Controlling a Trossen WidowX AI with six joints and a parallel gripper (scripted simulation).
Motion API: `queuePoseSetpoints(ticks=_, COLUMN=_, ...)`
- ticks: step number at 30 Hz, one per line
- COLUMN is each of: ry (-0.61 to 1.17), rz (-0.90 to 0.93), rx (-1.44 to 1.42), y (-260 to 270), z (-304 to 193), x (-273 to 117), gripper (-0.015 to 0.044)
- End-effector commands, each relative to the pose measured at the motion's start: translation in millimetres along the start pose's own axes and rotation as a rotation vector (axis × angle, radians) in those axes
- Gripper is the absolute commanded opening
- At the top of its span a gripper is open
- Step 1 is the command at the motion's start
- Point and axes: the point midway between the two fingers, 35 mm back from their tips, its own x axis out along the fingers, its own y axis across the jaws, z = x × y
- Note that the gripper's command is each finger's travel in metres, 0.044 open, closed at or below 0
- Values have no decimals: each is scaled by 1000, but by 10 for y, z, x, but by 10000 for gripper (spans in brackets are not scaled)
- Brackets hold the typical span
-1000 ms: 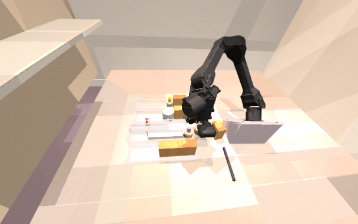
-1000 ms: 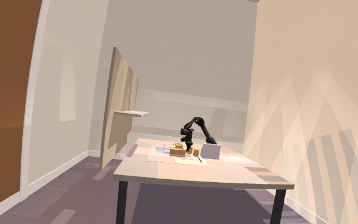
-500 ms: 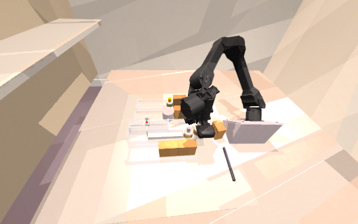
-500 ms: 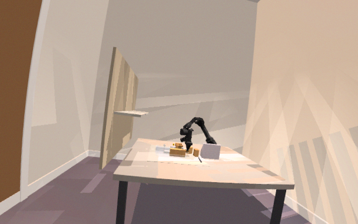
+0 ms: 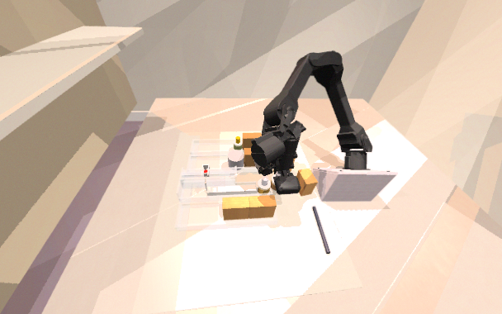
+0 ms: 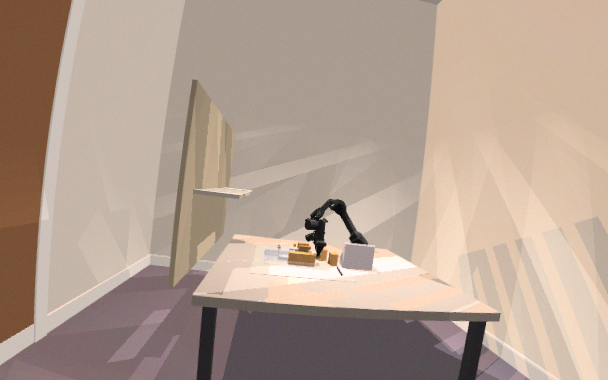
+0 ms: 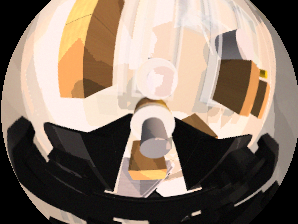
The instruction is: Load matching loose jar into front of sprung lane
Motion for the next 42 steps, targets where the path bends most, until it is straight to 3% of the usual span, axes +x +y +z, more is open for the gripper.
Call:
queuePoseSetpoints(ticks=1, ry=-17, rz=4, rx=9, y=2, z=78, x=-26, gripper=0)
queuePoseSetpoints(ticks=42, ry=-18, rz=4, rx=10, y=-3, z=272, x=-40, gripper=0)
